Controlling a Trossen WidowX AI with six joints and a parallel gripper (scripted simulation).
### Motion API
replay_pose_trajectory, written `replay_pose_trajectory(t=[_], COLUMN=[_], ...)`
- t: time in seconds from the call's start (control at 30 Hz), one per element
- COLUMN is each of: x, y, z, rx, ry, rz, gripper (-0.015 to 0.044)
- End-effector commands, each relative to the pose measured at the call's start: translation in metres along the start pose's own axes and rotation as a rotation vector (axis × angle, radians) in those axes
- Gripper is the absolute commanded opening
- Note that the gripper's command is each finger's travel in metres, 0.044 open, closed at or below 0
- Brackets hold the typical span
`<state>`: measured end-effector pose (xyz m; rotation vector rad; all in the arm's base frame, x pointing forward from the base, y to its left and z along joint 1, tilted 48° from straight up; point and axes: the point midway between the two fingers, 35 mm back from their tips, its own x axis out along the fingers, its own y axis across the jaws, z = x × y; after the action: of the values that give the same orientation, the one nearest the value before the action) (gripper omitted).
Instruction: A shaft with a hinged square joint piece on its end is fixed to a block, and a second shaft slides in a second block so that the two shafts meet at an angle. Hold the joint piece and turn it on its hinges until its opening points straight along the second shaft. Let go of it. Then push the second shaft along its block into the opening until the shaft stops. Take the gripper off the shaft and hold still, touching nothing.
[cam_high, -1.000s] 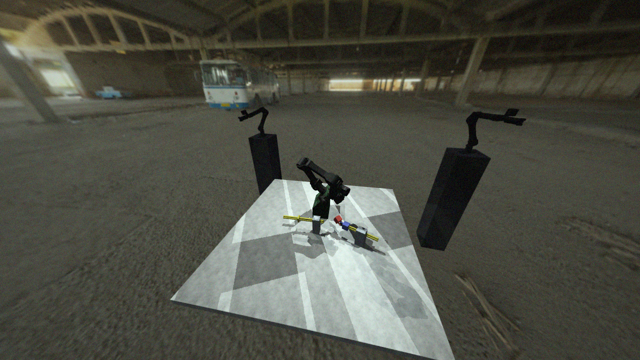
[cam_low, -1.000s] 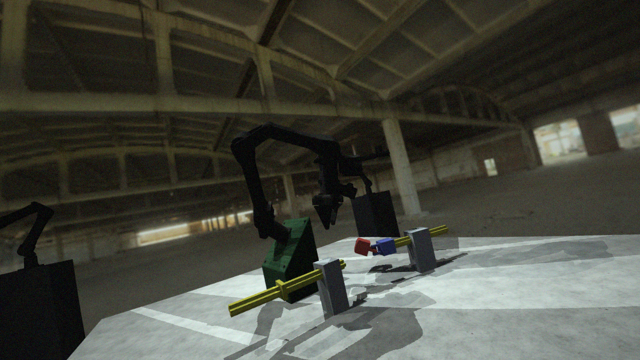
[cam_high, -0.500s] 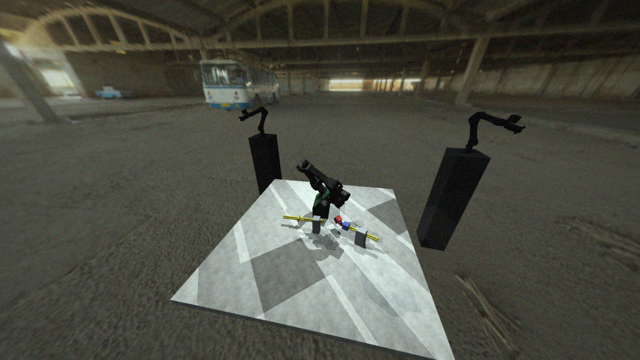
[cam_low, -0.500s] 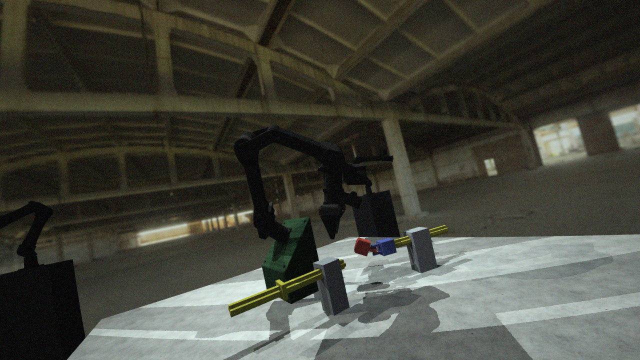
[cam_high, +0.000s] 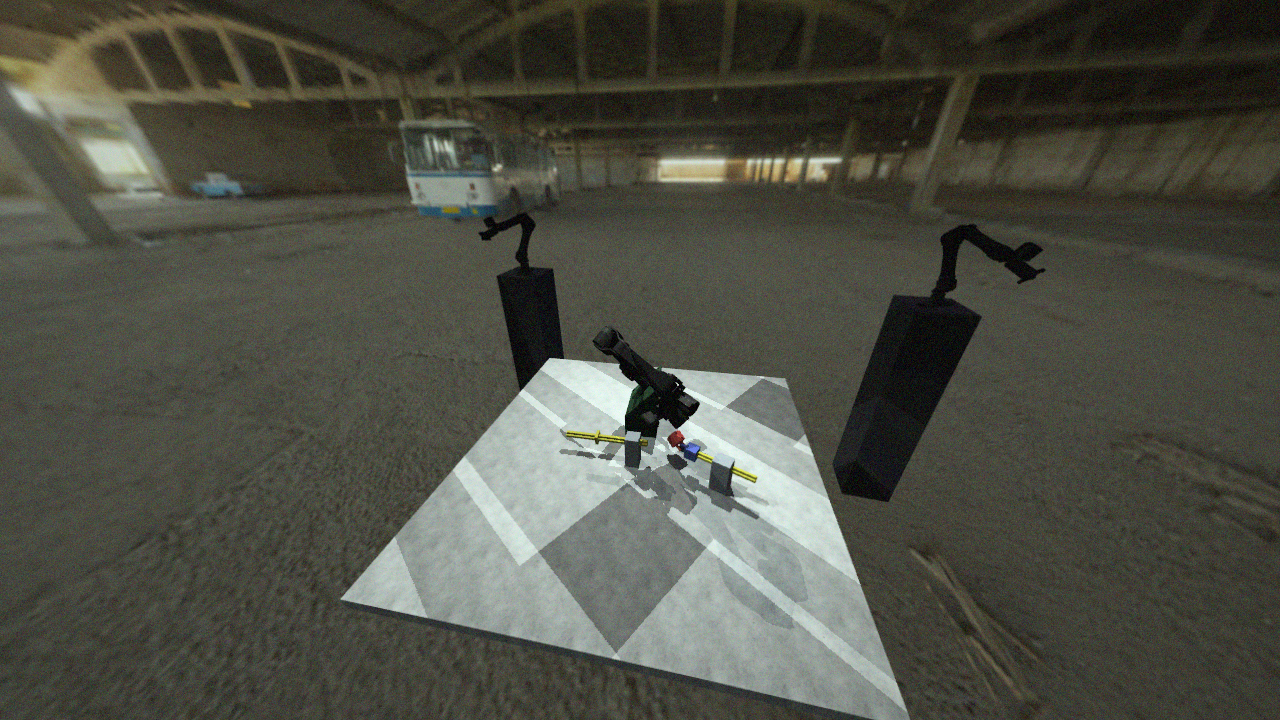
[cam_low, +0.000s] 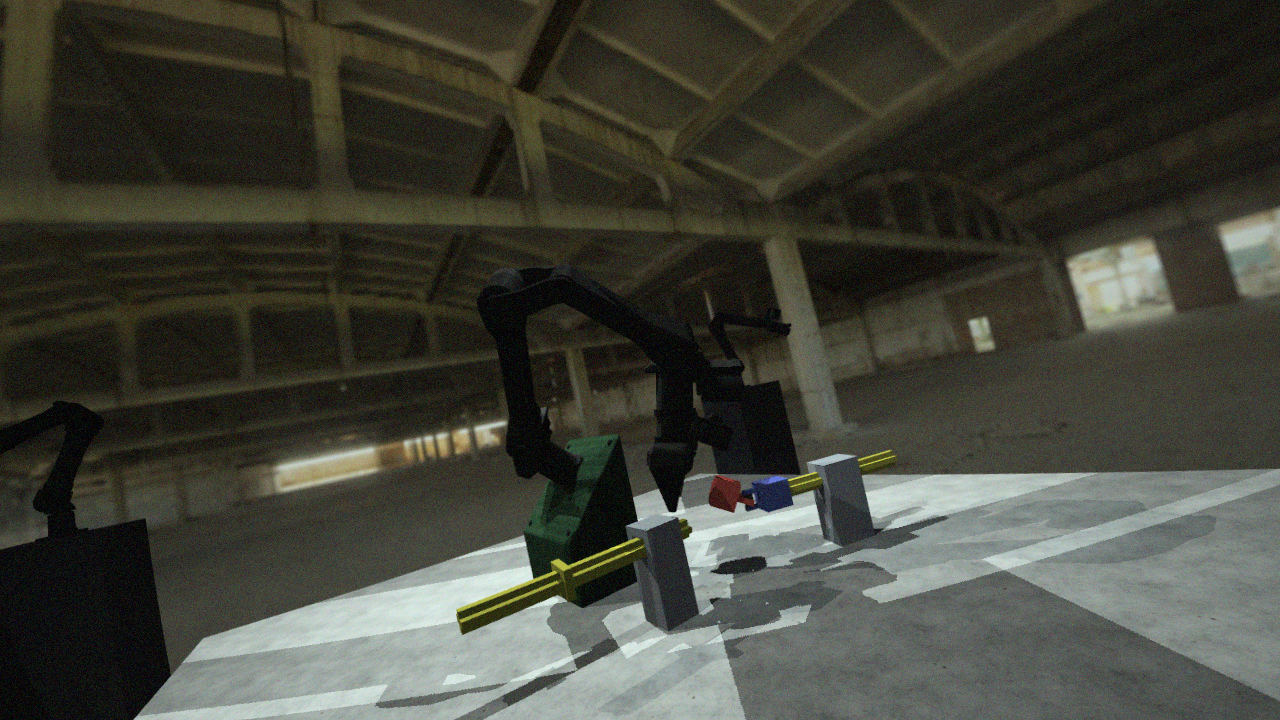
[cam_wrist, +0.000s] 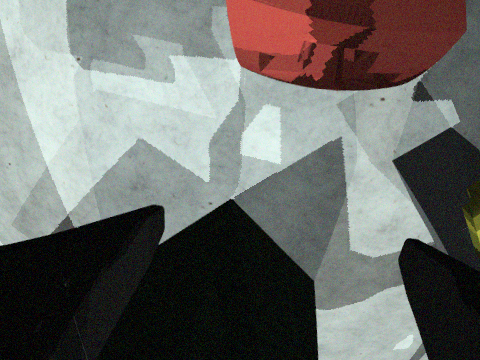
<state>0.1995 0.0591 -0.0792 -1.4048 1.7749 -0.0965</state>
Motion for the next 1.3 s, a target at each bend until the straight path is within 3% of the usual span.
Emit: replay_pose_trajectory(t=[0.0, 0.6, 1.27], x=[-0.001, -0.012, 0.016], y=[-0.001, -0.001, -0.001], z=[0.012, 0.064, 0.064], rx=[-0.003, 0.000, 0.000], ry=[-0.003, -0.006, -0.004], rz=[-0.005, -0.005, -0.006], gripper=[0.0440, 0.0440, 0.0440])
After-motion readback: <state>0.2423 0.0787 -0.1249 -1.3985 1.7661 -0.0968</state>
